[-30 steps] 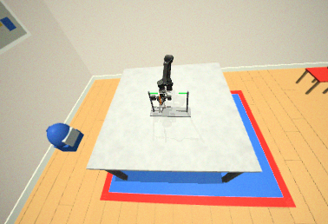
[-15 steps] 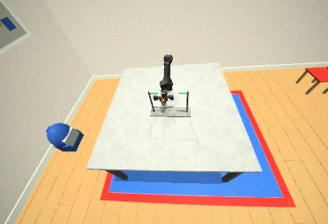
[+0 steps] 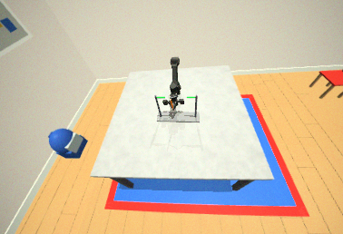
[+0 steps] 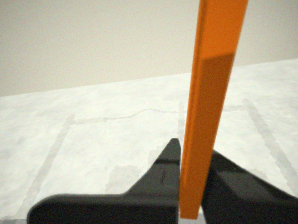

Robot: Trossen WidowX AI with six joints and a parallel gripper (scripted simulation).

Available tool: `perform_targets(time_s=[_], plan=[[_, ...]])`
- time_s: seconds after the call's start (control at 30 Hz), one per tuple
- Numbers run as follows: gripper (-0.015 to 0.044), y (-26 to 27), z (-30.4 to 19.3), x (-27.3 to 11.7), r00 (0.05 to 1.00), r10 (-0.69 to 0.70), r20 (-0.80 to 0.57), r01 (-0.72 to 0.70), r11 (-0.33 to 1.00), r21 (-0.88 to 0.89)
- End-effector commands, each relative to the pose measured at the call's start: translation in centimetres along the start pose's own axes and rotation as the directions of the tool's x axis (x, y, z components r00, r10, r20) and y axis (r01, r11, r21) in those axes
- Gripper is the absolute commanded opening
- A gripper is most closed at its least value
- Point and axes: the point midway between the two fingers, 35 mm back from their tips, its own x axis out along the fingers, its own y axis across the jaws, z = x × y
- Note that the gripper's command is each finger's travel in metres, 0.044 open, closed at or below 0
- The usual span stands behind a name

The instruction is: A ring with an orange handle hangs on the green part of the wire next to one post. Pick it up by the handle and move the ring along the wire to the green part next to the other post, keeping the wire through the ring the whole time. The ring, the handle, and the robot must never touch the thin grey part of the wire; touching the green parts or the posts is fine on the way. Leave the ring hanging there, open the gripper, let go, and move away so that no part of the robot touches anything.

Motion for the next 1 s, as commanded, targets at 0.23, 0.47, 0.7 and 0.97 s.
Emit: perform_targets(time_s=[0.23,0.47,0.7,0.97], plan=[[-0.0150,1.4,0.3,0.0,1.000,-0.002,0.007,0.002,0.999,0.039],[-0.0150,2.6,0.4,0.0,1.000,0.005,0.008,-0.006,0.997,0.073],[-0.0150,3.9,0.5,0.1,1.000,0.017,0.010,-0.018,0.992,0.122],[-0.0150,5.3,0.6,-1.0,0.996,0.052,-0.075,-0.037,0.982,0.186]])
